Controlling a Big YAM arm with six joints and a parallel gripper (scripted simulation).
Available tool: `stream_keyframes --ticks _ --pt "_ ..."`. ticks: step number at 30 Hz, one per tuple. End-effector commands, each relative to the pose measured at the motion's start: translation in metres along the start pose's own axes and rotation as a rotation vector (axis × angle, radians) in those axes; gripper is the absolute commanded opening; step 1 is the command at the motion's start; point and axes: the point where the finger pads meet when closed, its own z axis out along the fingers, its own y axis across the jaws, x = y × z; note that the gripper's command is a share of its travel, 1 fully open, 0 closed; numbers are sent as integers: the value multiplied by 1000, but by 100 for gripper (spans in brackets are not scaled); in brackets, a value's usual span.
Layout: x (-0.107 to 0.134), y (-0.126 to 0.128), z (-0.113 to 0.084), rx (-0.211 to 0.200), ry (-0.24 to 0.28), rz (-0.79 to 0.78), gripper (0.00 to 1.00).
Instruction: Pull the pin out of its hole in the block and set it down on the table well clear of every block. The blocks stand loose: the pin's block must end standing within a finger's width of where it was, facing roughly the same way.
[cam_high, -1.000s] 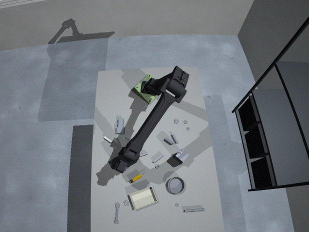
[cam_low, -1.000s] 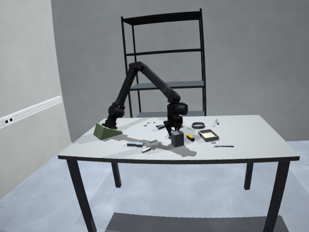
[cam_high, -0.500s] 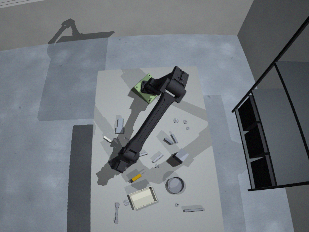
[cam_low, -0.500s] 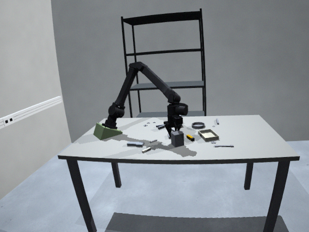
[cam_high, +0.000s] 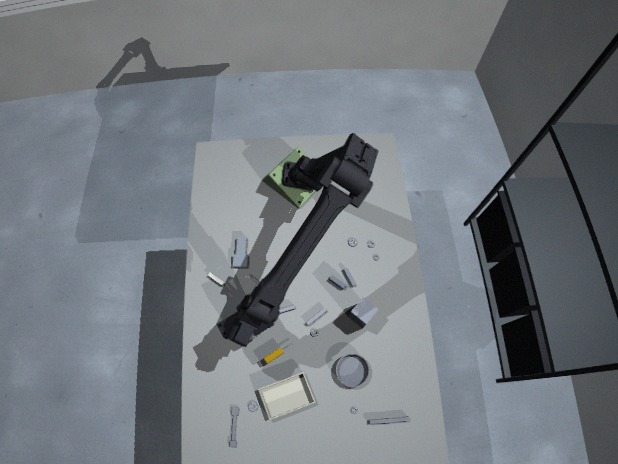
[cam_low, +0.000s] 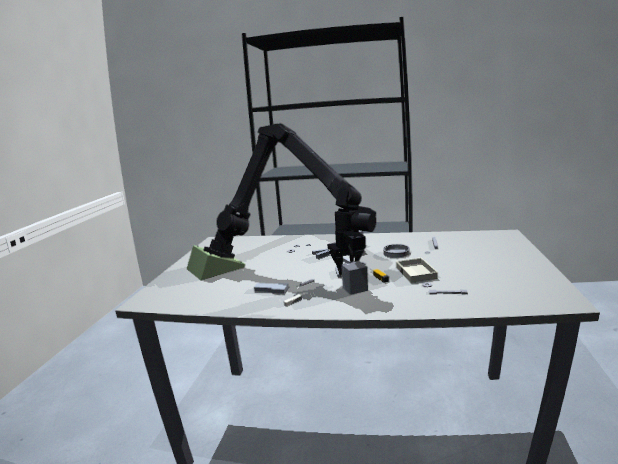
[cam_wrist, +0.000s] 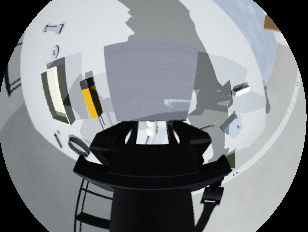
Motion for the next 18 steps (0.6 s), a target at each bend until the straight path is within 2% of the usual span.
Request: stream_keyframes --ticks 1,18 --pt "4 -1 14 9 12 5 44" --pt "5 -2 15 10 14 5 44"
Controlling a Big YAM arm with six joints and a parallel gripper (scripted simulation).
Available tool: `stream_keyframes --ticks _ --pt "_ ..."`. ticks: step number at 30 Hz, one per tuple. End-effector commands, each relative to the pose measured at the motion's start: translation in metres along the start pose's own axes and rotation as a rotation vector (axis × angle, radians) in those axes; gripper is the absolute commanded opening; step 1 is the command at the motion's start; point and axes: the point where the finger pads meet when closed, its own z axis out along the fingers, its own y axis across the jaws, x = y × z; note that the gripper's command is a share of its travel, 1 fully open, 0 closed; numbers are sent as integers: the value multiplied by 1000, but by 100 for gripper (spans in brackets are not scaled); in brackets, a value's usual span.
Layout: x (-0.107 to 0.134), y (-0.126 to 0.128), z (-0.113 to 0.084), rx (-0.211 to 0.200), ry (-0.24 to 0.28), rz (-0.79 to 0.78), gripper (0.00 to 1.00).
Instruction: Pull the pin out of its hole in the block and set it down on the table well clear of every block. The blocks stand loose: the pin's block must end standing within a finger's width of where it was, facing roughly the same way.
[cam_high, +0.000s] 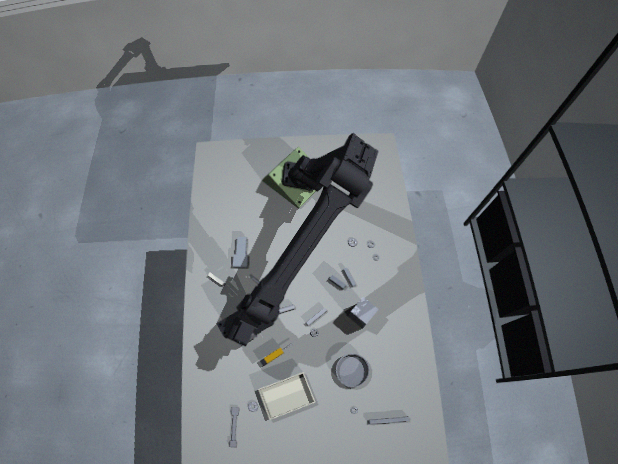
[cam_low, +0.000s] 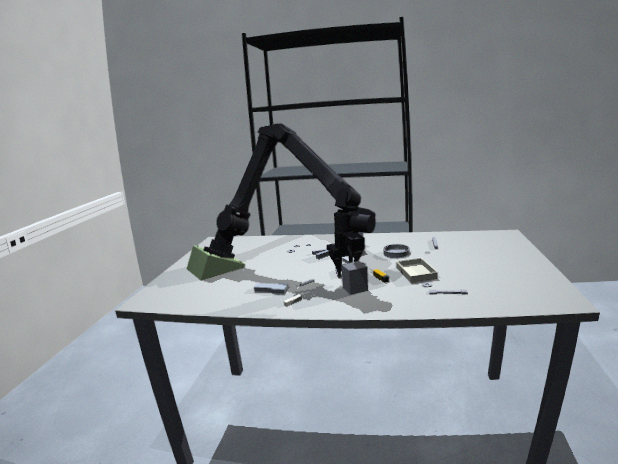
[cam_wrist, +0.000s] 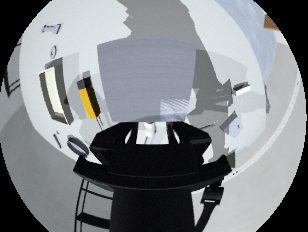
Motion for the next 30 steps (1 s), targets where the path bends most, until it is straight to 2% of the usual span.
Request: stream_keyframes --ticks 1,25,26,30 --pt "3 1 12 5 7 1 44" --pt "1 3 10 2 3 -2 44" --pt "1 3 10 2 3 -2 0" --pt "1 3 10 2 3 -2 0"
